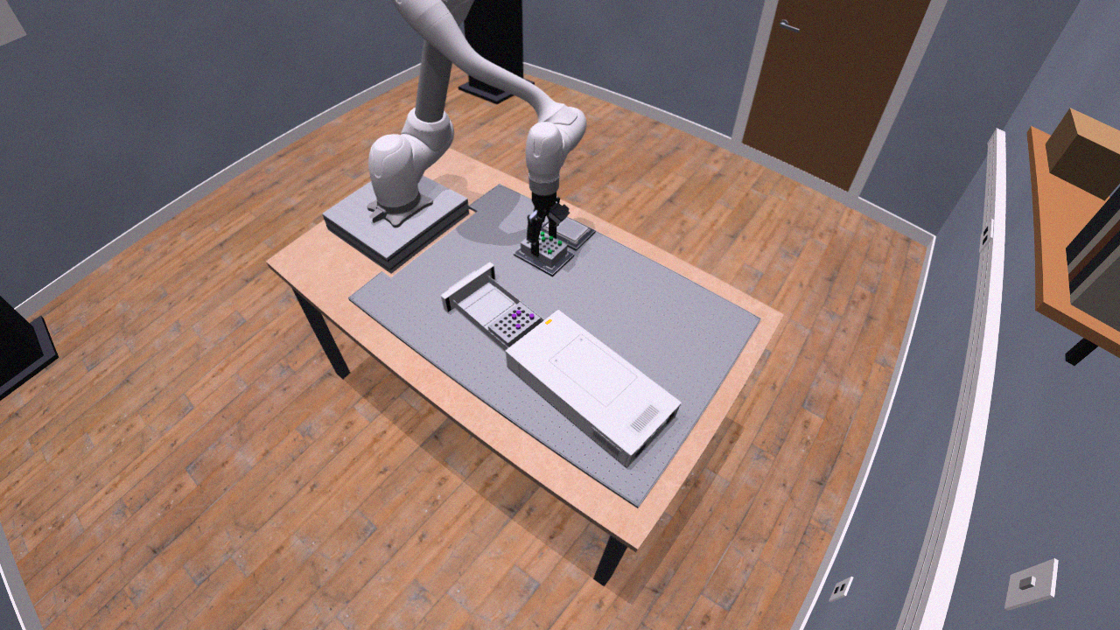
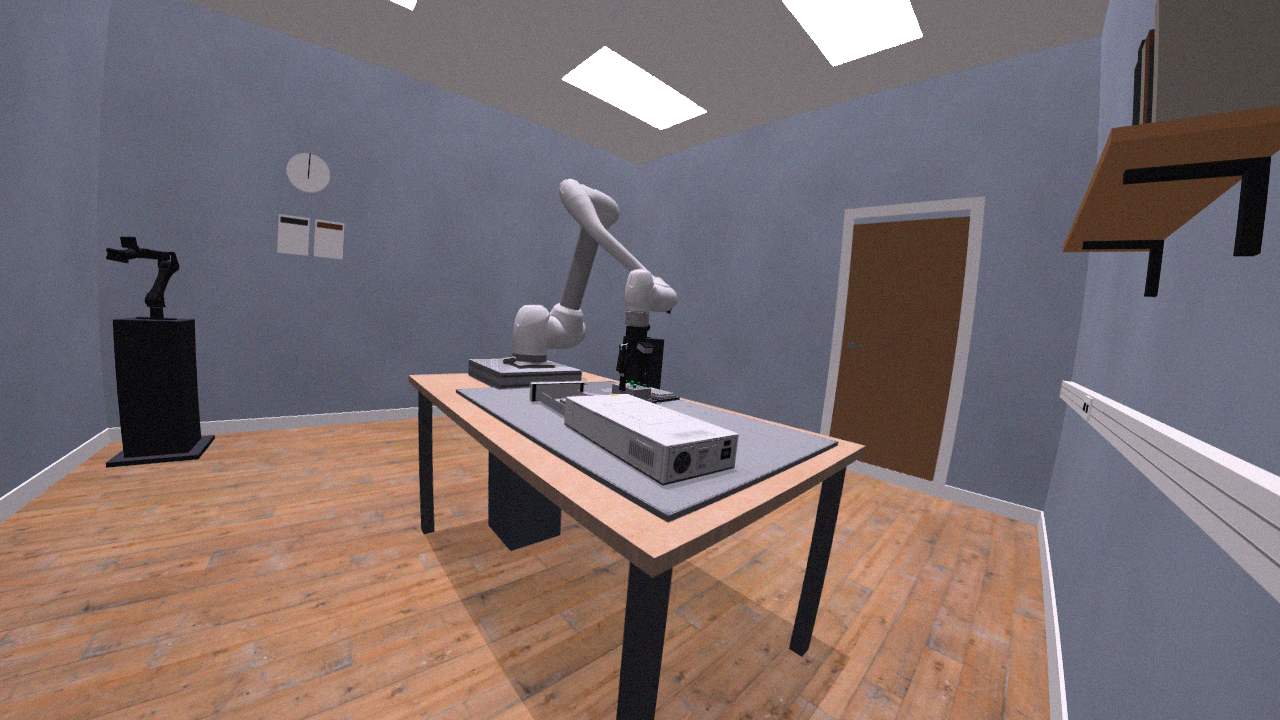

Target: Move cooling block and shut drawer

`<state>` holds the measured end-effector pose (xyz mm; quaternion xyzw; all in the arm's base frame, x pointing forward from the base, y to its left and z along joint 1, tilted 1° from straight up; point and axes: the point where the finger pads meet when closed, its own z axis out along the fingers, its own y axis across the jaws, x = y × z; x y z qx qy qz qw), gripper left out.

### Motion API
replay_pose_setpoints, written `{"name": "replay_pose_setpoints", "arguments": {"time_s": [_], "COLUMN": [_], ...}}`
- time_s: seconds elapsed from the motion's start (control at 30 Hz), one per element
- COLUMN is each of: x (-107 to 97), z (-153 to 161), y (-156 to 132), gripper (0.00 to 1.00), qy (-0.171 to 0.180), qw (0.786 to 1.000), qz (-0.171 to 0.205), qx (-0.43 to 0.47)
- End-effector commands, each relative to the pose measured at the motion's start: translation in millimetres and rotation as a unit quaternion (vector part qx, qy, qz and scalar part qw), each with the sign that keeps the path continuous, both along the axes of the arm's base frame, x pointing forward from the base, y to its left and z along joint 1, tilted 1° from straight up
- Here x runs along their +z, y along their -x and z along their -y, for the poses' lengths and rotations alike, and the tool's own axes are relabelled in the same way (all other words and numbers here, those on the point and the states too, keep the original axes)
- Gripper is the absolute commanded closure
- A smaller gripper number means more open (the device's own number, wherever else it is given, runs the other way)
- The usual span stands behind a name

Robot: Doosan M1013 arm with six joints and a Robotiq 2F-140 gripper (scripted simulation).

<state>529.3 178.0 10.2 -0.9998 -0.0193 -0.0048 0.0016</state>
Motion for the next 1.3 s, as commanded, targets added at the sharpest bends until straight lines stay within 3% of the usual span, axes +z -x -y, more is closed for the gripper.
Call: {"name": "replay_pose_setpoints", "arguments": {"time_s": [0.0,1.27], "x": [0.2,-3.8], "z": [-0.2,-0.2], "y": [-0.5,-0.5], "gripper": [0.9,0.9], "qy": [0.0,0.0], "qw": [1.0,1.0], "qz": [0.001,0.001], "qx": [0.0,0.0]}}
